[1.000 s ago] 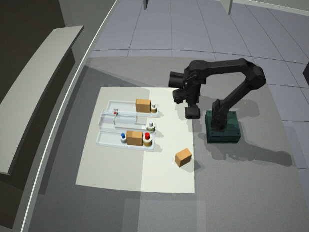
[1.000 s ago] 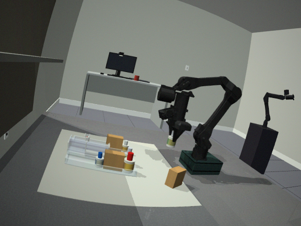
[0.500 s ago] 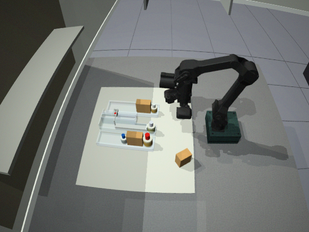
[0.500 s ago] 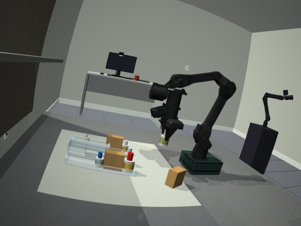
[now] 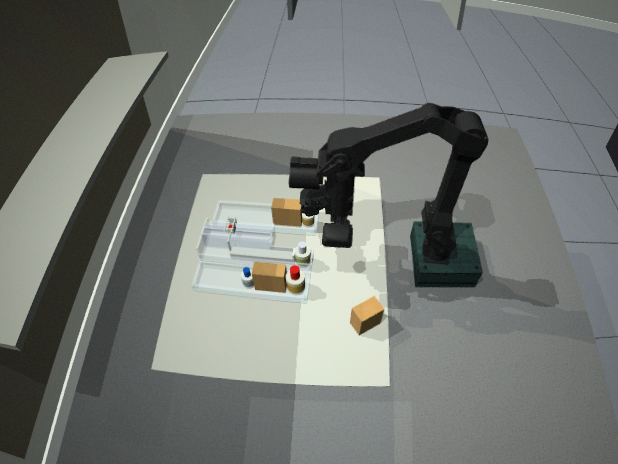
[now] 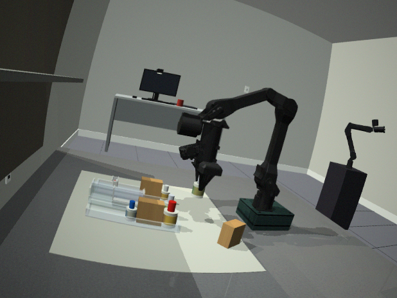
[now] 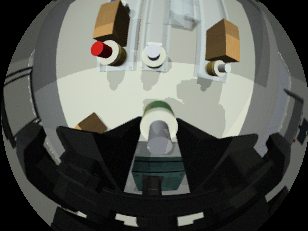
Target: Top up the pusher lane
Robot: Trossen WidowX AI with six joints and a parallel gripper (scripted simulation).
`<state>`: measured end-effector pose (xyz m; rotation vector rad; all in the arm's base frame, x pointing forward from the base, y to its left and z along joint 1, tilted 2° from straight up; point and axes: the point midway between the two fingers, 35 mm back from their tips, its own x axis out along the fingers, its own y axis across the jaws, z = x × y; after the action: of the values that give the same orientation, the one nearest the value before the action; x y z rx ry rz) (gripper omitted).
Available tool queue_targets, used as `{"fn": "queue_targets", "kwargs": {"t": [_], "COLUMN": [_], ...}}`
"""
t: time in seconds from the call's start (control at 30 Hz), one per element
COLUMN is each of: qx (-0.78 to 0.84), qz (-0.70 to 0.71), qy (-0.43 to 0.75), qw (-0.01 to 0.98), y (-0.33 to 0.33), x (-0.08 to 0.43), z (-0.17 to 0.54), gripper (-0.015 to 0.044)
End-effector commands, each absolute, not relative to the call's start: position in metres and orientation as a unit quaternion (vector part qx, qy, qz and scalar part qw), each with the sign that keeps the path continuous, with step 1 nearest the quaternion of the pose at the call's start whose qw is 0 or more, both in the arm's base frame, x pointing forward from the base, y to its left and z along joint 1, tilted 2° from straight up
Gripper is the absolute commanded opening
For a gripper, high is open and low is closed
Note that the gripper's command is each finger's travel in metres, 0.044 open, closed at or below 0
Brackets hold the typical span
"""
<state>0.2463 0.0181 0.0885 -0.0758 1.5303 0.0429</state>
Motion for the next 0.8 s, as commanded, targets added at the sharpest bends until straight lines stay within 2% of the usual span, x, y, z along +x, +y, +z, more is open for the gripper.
{"fn": "queue_targets", "kwargs": {"t": [0.0, 0.23, 0.77], "qx": [-0.032, -0.028, -0.028], "qz": [0.015, 0.012, 0.011], "qy": [0.691, 0.690, 0.690], "qw": [0.722, 0.723, 0.723], "y": [0.023, 0.033, 0.033], "x": [0.261, 0.285, 0.287], "z": [0.082, 0.068, 0.043], "gripper": [0.0000, 0.0000, 0.0000]}}
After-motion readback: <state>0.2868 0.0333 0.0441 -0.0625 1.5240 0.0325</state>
